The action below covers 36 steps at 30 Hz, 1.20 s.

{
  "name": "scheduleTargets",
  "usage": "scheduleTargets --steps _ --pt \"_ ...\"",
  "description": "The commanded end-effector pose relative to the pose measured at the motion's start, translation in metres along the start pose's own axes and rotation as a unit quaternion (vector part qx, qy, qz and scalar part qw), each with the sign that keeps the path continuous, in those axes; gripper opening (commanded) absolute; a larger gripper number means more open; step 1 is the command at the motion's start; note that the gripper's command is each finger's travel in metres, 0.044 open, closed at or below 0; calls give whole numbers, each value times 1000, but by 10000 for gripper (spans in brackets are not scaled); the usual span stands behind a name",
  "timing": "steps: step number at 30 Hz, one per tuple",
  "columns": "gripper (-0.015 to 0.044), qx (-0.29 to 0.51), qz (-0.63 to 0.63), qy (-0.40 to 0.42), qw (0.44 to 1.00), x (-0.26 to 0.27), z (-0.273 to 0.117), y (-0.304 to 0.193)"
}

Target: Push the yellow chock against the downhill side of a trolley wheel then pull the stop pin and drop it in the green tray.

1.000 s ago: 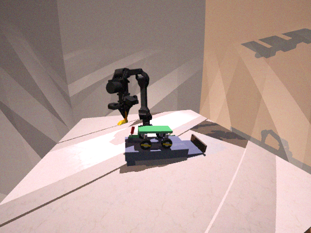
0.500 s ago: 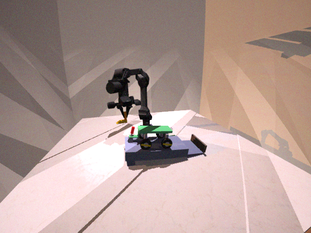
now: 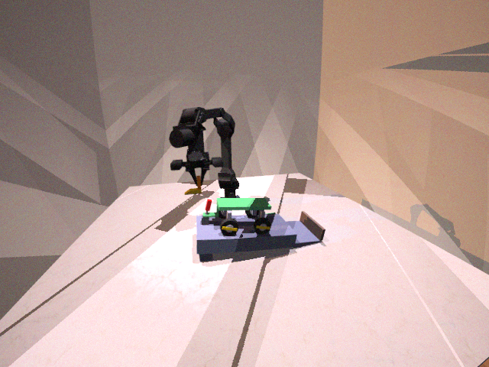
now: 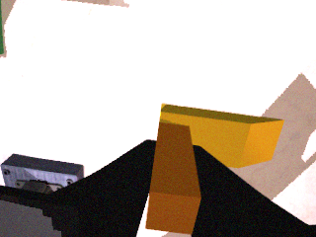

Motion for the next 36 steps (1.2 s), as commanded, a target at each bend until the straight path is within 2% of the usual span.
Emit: scheduleTargets --steps 1,36 --pt "0 -2 -1 2 1000 14 1 4" --pt "0 -4 -1 9 1000 146 9 48"
Point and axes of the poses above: the point midway between the two fingers, 35 mm back from their tips, its own z axis out along the fingers, its own x axis across the jaws, y = z × x, the point moved 4 cm from there along -z, back along the fingers, and after that the axes turned 5 degrees about -z, right-handed, at the moved point
